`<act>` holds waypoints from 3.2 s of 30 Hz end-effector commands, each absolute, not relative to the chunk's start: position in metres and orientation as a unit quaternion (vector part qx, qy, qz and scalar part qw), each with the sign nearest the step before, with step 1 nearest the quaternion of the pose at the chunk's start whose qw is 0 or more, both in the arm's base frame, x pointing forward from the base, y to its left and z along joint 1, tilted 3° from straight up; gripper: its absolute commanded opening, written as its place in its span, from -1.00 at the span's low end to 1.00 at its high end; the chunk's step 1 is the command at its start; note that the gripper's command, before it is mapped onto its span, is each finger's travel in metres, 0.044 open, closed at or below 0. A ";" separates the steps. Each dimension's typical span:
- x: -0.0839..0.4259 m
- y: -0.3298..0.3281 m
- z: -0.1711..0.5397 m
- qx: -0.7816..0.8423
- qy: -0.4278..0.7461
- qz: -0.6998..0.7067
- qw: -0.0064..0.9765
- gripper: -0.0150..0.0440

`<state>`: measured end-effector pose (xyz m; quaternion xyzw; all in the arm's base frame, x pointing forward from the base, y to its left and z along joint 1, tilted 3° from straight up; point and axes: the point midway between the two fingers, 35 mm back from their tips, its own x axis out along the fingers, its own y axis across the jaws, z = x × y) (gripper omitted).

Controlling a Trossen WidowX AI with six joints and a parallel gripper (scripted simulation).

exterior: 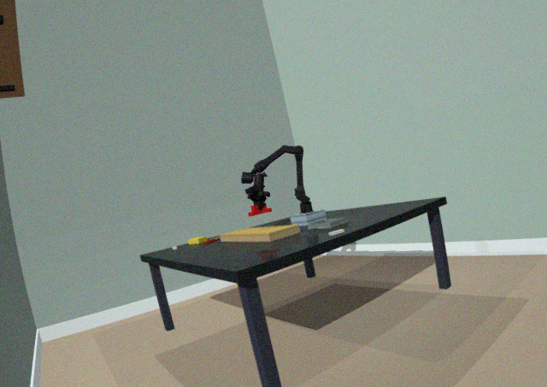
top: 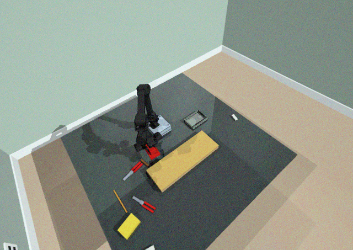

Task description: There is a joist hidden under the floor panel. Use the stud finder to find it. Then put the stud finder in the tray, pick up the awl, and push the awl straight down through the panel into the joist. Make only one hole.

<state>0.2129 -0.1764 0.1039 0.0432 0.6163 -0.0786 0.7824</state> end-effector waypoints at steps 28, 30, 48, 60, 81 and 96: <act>0.339 -0.222 0.113 0.014 0.613 -0.046 0.789 -0.49; 0.346 -0.223 0.112 0.012 0.613 -0.044 0.789 -0.49; 0.350 -0.226 0.089 0.011 0.613 -0.044 0.789 -0.49; 0.349 -0.226 0.068 0.011 0.613 -0.044 0.789 -0.49; 0.347 -0.227 0.038 0.011 0.613 -0.044 0.789 -0.49; 0.348 -0.215 0.033 0.012 0.613 -0.043 0.789 -0.49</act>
